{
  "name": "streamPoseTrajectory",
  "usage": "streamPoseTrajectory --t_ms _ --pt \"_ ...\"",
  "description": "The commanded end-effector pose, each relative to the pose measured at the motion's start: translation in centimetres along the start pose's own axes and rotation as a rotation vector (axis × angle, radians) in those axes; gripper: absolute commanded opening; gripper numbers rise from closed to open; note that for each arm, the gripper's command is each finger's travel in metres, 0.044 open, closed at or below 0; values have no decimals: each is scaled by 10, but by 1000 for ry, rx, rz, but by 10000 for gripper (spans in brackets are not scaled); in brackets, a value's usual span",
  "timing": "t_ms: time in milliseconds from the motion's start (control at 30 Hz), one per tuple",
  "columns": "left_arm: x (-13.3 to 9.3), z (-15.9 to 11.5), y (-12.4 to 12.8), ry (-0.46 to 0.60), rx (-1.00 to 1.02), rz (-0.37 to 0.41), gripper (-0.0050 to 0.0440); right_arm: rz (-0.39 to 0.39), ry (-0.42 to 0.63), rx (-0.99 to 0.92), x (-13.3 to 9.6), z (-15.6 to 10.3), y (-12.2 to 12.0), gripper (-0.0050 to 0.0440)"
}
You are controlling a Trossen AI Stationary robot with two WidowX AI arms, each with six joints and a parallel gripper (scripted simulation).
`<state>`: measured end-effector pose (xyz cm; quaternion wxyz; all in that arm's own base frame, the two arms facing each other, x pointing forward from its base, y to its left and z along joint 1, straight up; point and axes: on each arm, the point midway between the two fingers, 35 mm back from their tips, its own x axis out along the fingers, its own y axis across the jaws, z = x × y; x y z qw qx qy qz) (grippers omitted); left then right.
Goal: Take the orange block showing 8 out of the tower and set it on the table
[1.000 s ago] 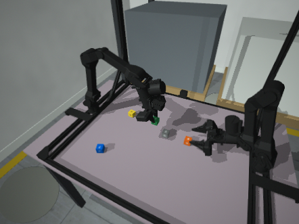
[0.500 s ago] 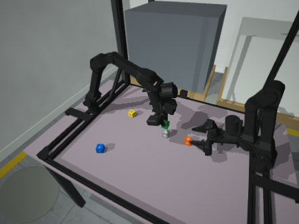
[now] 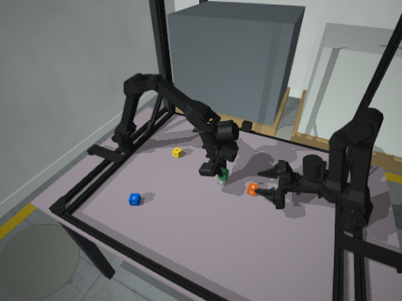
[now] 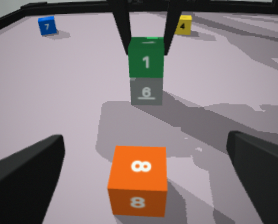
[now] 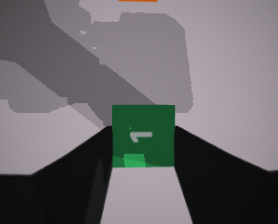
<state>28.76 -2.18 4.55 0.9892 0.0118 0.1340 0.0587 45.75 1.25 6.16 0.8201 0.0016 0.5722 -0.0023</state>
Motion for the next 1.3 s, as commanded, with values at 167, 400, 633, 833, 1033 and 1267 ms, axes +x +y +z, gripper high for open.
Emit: streamPoseTrajectory --t_ms 167,400,633,833,1033,1267 --pt "-1 0 1 1 -1 2 400 1 3 -4 2 -2 0 24" --pt "-1 0 1 1 -1 2 400 1 3 -4 2 -2 0 192" --pt "-1 0 1 1 -1 2 400 1 3 -4 -10 3 0 312" --pt "-1 0 1 1 -1 2 400 1 3 -4 -12 4 0 400" --pt "-1 0 1 1 -1 2 400 1 3 -4 -12 4 0 400" --pt "-1 0 1 1 -1 2 400 1 3 -4 -12 4 0 400"
